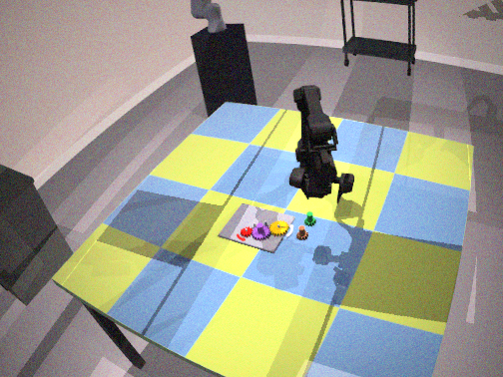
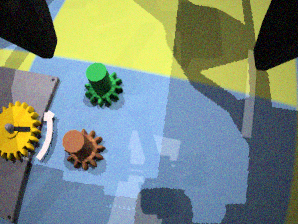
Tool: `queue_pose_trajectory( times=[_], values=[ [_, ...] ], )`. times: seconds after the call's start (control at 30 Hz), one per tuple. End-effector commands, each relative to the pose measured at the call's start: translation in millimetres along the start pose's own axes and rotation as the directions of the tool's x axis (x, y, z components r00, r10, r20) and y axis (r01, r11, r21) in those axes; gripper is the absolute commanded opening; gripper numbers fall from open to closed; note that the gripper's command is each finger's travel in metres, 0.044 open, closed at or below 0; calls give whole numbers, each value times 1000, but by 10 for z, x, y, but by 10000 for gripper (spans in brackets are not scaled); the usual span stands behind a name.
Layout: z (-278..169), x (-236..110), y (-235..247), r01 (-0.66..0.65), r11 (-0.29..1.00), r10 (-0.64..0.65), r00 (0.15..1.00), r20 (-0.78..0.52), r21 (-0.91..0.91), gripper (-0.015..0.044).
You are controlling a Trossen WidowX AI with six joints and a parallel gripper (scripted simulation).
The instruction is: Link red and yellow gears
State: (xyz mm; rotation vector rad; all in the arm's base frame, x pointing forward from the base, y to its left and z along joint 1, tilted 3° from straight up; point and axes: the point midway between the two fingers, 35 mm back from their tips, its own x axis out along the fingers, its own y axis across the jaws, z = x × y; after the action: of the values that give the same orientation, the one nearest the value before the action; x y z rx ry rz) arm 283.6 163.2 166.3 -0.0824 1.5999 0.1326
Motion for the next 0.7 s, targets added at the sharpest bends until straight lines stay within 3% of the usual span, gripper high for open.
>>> queue_pose_trajectory(
  times=[0.0,0.13,0.67],
  values=[
    [-329,-143,491,-15,1000,15,1000,9,7,440],
    [-595,-188,778,-17,1000,17,1000,1,11,440],
    [-595,-188,778,-17,1000,17,1000,1,11,440]
  ],
)
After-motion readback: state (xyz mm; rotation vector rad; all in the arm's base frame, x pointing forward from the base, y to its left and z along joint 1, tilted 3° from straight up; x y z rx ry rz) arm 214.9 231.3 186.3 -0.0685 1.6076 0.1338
